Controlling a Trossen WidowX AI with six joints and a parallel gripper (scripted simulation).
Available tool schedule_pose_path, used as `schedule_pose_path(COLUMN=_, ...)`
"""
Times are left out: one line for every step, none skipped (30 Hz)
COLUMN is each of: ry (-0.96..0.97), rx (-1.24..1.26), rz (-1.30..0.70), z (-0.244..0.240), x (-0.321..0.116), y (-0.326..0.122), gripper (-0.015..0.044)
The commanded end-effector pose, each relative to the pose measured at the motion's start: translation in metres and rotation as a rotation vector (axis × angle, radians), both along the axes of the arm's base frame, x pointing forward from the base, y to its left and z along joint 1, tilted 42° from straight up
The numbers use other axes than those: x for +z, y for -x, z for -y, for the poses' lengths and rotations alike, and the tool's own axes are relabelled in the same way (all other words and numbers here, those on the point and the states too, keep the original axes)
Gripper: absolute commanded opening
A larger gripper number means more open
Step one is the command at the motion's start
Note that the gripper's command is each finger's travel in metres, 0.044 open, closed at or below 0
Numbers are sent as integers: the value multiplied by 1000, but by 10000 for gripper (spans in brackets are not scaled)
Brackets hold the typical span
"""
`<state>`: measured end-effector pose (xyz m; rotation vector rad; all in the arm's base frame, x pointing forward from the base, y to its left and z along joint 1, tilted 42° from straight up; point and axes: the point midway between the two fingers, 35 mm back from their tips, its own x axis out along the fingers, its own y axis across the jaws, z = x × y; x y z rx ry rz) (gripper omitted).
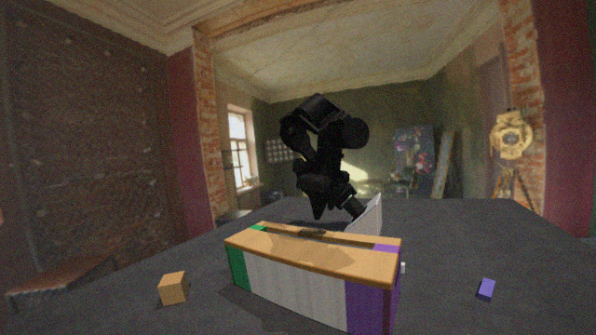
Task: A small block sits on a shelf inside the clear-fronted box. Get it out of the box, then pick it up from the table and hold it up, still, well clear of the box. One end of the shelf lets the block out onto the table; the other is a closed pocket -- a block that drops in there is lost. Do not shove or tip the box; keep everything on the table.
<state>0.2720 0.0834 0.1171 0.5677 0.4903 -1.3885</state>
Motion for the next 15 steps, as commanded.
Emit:
schedule_pose_path(ry=15, rx=-77, rz=10, z=9, x=-6, y=5, gripper=400)
schedule_pose_path(ry=15, rx=-77, rz=10, z=9, x=-6, y=5, gripper=400)
schedule_pose_path(ry=15, rx=-77, rz=10, z=9, x=-6, y=5, gripper=400)
schedule_pose_path(ry=15, rx=-77, rz=10, z=9, x=-6, y=5, gripper=400)
schedule_pose_path(ry=15, rx=-77, rz=10, z=9, x=-6, y=5, gripper=400)
schedule_pose_path(ry=15, rx=-77, rz=10, z=9, x=-6, y=5, gripper=400)
schedule_pose_path(ry=15, rx=-77, rz=10, z=10, x=-6, y=5, gripper=400)
schedule_pose_path(ry=15, rx=-77, rz=10, z=10, x=-6, y=5, gripper=400)
schedule_pose_path(ry=15, rx=-77, rz=10, z=10, x=-7, y=5, gripper=400)
schedule_pose_path(ry=16, rx=-78, rz=10, z=11, x=-8, y=5, gripper=400)
schedule_pose_path(ry=16, rx=-79, rz=9, z=12, x=-8, y=4, gripper=400)
schedule_pose_path(ry=17, rx=-79, rz=9, z=13, x=-10, y=4, gripper=400)
schedule_pose_path(ry=17, rx=-80, rz=9, z=14, x=-11, y=4, gripper=400)
schedule_pose_path(ry=18, rx=-81, rz=8, z=15, x=-12, y=3, gripper=400)
schedule_pose_path(ry=19, rx=-82, rz=8, z=16, x=-13, y=3, gripper=400)
